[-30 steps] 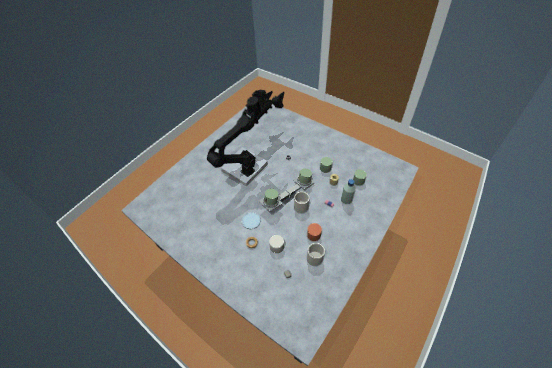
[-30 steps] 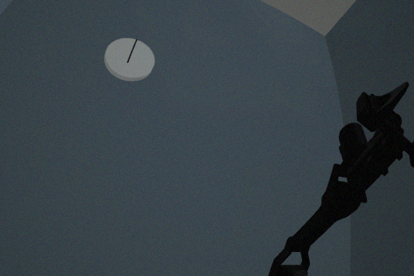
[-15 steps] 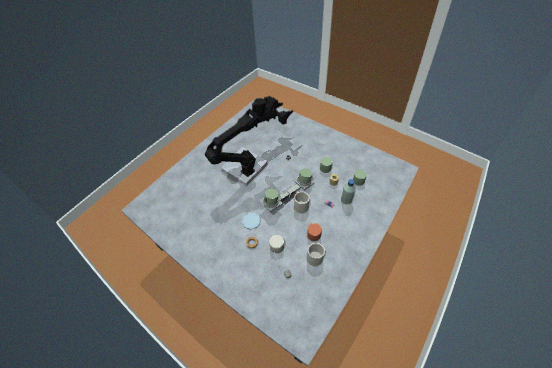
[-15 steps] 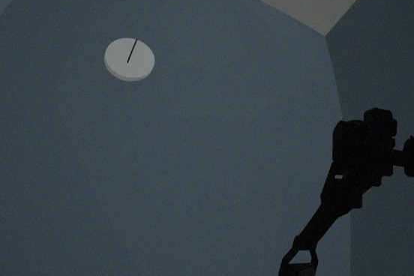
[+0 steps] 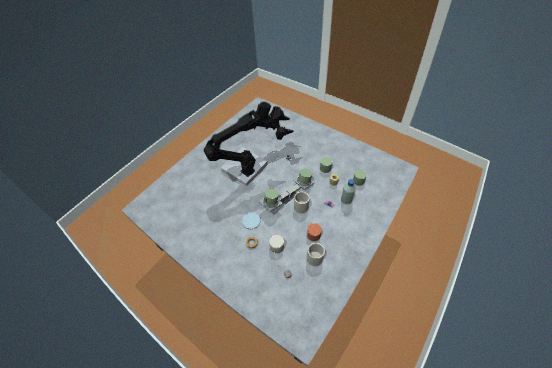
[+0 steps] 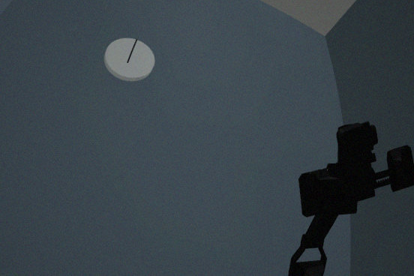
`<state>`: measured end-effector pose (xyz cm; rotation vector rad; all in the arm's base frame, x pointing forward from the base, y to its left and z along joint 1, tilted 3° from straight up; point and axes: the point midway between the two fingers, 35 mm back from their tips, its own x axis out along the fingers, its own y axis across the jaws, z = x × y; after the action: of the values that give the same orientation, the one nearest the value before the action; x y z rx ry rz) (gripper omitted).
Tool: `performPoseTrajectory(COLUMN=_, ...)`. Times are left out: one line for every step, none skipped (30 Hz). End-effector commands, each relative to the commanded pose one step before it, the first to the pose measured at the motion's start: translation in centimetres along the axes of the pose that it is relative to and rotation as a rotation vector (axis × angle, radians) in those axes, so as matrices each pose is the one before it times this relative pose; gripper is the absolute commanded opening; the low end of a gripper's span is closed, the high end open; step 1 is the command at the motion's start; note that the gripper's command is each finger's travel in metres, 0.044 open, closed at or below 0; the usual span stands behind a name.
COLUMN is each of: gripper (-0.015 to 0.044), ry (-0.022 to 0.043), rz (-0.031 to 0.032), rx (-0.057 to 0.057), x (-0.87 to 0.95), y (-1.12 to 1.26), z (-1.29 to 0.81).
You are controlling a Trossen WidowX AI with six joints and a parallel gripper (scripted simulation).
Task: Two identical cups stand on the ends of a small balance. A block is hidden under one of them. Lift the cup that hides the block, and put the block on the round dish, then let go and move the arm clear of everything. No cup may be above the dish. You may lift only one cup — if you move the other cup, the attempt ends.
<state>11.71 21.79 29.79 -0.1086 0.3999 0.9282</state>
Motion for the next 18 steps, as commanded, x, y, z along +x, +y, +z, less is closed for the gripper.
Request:
performPoseTrajectory(gripper=0.044, ry=0.05571, rz=-0.10612, rx=0.0775, x=-0.145, y=-2.024, z=-1.076)
performPoseTrajectory(gripper=0.044, ry=0.01385, rz=-0.02618, rx=0.0174, x=0.013, y=-0.512, z=-0.28)
performPoseTrajectory(gripper=0.044, ry=0.01338, rz=-0.02637, rx=0.0173, x=0.014, y=-0.516, z=-0.271)
performPoseTrajectory(gripper=0.044, ry=0.01292, rz=-0.02654, rx=0.0172, x=0.014, y=-0.52, z=-0.262)
performPoseTrajectory(gripper=0.044, ry=0.01245, rz=-0.02671, rx=0.0171, x=0.015, y=-0.523, z=-0.253)
performPoseTrajectory(gripper=0.044, ry=0.01198, rz=-0.02686, rx=0.0169, x=0.015, y=-0.526, z=-0.244)
performPoseTrajectory(gripper=0.044, ry=0.01152, rz=-0.02701, rx=0.0168, x=0.016, y=-0.529, z=-0.235)
performPoseTrajectory(gripper=0.044, ry=0.01105, rz=-0.02714, rx=0.0167, x=0.016, y=-0.532, z=-0.226)
performPoseTrajectory(gripper=0.044, ry=0.01058, rz=-0.02726, rx=0.0165, x=0.017, y=-0.534, z=-0.217)
performPoseTrajectory(gripper=0.044, ry=0.01011, rz=-0.02736, rx=0.0164, x=0.017, y=-0.536, z=-0.208)
performPoseTrajectory(gripper=0.044, ry=0.00967, rz=-0.02753, rx=0.0163, x=0.017, y=-0.54, z=-0.2)
performPoseTrajectory(gripper=0.044, ry=0.0092, rz=-0.02762, rx=0.0162, x=0.018, y=-0.542, z=-0.191)
performPoseTrajectory(gripper=0.044, ry=0.00873, rz=-0.0277, rx=0.016, x=0.018, y=-0.543, z=-0.182)
performPoseTrajectory(gripper=0.044, ry=0.00826, rz=-0.02776, rx=0.0159, x=0.018, y=-0.545, z=-0.173)
performPoseTrajectory(gripper=0.044, ry=0.00779, rz=-0.02782, rx=0.0157, x=0.019, y=-0.546, z=-0.164)
performPoseTrajectory(gripper=0.044, ry=0.00732, rz=-0.02787, rx=0.0155, x=0.019, y=-0.547, z=-0.155)
performPoseTrajectory(gripper=0.044, ry=0.00686, rz=-0.0279, rx=0.0154, x=0.019, y=-0.548, z=-0.146)
performPoseTrajectory(gripper=0.044, ry=0.00639, rz=-0.02792, rx=0.0152, x=0.019, y=-0.549, z=-0.137)
